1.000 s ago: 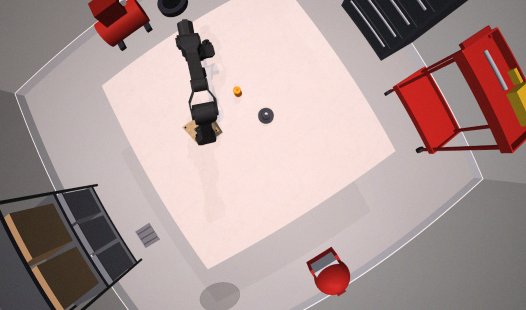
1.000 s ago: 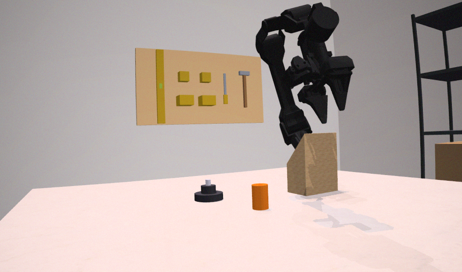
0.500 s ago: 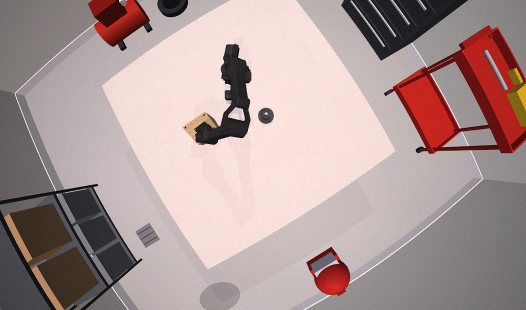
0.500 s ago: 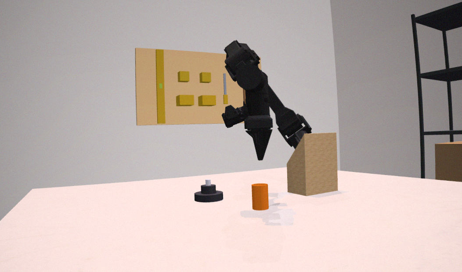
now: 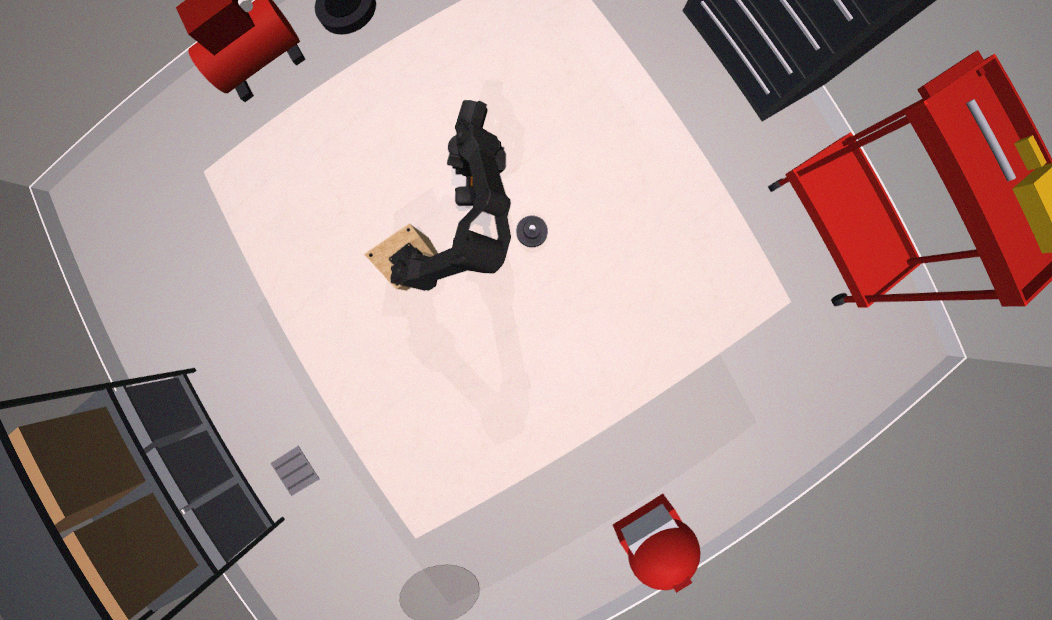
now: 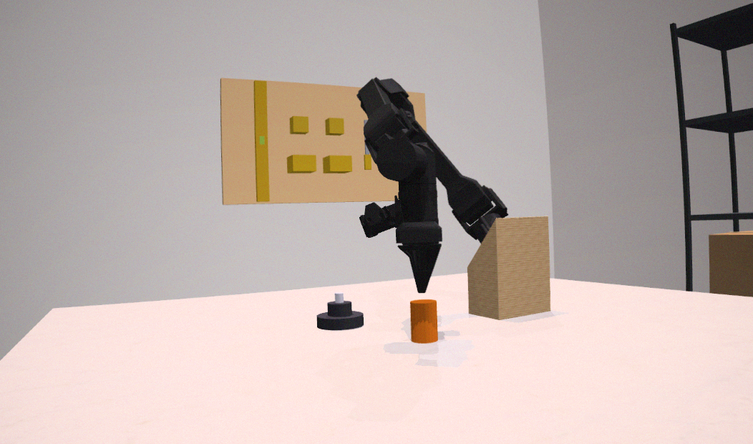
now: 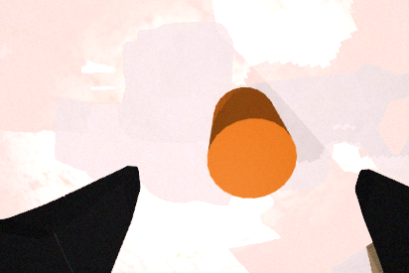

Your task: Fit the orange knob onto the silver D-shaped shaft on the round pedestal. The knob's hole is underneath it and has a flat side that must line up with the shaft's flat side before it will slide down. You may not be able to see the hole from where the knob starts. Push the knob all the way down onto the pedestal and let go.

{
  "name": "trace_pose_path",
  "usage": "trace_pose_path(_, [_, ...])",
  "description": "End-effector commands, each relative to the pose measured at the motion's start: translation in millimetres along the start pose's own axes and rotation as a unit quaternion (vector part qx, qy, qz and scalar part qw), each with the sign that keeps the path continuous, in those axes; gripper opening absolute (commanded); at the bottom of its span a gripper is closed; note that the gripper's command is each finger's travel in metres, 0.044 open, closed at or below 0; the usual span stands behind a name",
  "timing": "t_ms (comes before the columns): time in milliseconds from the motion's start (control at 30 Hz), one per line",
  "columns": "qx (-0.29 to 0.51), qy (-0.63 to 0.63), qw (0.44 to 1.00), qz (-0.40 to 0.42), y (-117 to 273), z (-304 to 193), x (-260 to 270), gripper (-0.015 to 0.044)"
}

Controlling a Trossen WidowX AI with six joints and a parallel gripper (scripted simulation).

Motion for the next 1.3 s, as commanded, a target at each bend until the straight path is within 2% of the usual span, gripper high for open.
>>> trace_pose_path(0, [-0.001, 0.004, 1.000, -0.005, -5.7, -1.2, -0.7, 0.0440])
trace_pose_path(1267, [-0.001, 0.004, 1.000, -0.006, -67.1, -1.4, -1.4, 0.0440])
Point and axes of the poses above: the point midway between the two fingers, 35 mm back from their tips, its own y axis back along the fingers, its own x axis across the jaws, z = x × y, the point moved 2 cm from there along y, back along the fingers, and after that the axes turned 15 degrees about y, right-handed, at the moved point
